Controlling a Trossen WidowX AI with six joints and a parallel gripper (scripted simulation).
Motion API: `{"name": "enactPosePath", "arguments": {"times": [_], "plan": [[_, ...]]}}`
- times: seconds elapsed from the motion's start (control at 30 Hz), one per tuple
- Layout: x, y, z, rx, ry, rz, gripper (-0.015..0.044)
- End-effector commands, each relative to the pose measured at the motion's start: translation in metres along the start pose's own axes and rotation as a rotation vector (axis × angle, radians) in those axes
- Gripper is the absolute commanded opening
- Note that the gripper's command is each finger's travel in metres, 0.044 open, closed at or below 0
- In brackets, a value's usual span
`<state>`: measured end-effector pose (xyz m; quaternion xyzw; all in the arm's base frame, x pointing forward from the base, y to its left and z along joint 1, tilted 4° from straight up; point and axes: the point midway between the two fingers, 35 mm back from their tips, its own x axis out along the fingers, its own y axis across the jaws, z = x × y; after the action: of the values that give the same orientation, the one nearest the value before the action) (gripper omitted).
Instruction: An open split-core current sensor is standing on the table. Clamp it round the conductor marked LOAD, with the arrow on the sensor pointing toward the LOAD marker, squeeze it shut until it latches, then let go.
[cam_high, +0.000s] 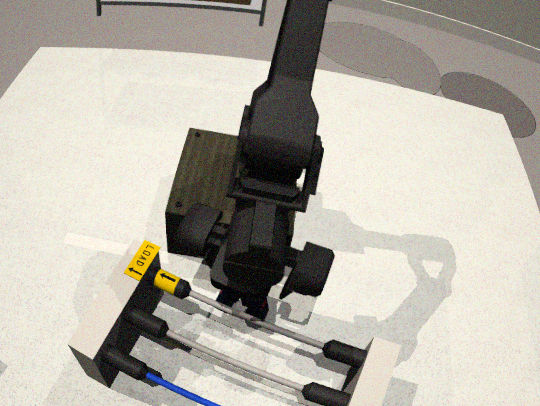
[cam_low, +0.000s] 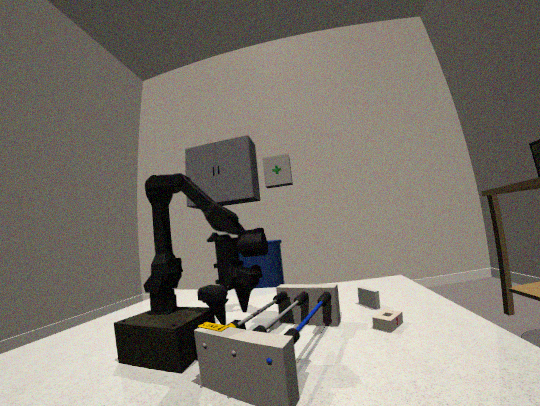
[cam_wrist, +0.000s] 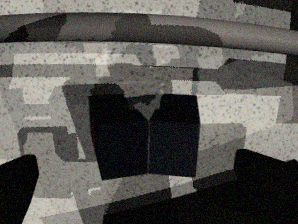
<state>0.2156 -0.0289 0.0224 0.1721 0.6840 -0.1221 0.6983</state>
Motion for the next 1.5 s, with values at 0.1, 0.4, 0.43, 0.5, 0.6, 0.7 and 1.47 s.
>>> {"name": "enactPosePath", "arguments": {"times": [0.1, 0.4, 0.43, 0.5, 0.6, 0.7, 1.47], "plan": [[0.014, -0.002, -0.003, 0.004, 0.009, -0.007, 0.0440], [0.018, -0.001, -0.002, 0.000, 0.003, -0.001, 0.0414], [0.018, -0.001, -0.002, 0.000, 0.003, -0.001, 0.0387], [0.018, -0.001, -0.002, 0.000, 0.003, -0.001, 0.0335], [0.018, -0.001, -0.002, 0.000, 0.003, -0.001, 0.0276], [0.018, -0.001, -0.002, 0.000, 0.003, -0.001, 0.0256], [-0.050, 0.001, 0.005, 0.002, 0.005, -0.005, 0.0000]]}}
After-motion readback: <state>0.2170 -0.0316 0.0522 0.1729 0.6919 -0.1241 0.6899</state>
